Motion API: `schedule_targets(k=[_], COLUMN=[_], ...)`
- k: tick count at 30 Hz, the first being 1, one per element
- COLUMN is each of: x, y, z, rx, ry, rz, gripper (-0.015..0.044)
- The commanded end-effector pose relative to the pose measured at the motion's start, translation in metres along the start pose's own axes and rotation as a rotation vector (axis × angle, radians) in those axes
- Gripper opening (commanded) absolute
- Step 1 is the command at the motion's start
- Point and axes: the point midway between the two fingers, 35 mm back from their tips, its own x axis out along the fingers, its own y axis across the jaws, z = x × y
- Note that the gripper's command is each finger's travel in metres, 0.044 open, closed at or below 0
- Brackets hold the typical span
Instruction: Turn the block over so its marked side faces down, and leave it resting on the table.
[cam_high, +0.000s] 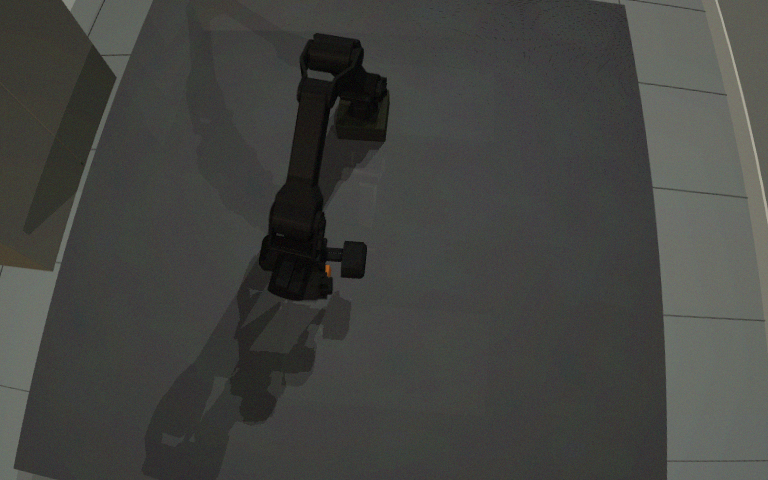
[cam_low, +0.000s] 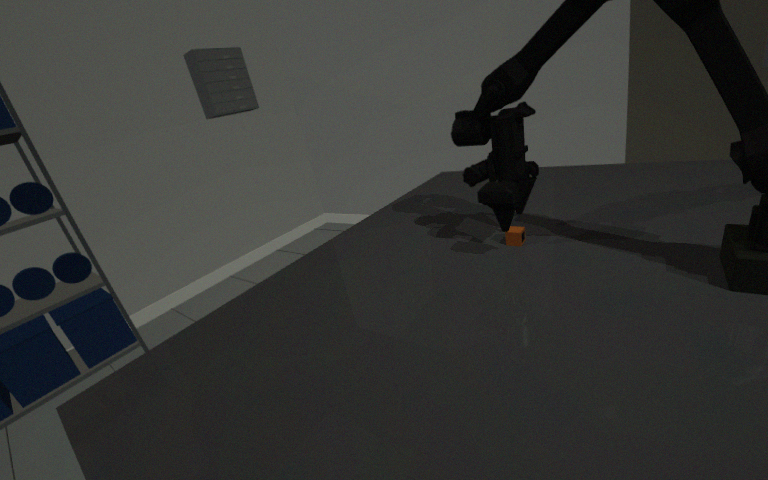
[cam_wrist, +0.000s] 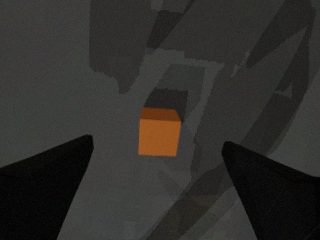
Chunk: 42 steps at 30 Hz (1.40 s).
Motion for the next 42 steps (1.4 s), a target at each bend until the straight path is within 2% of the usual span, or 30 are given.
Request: schedule_targets(k=[1,17,29,42], x=[0.009,0.032,0.032,0.032], y=[-0.001,-0.001,-0.001,-0.001], z=[-0.002,-0.003,-0.003,-0.003], rx=[0.005,0.005,0.005,0.005], ry=[0.011,0.011,0.011,0.011], rz=[-0.003,-0.003,-0.003,-0.003], gripper=[0.044,0.044,0.0125,0.0038])
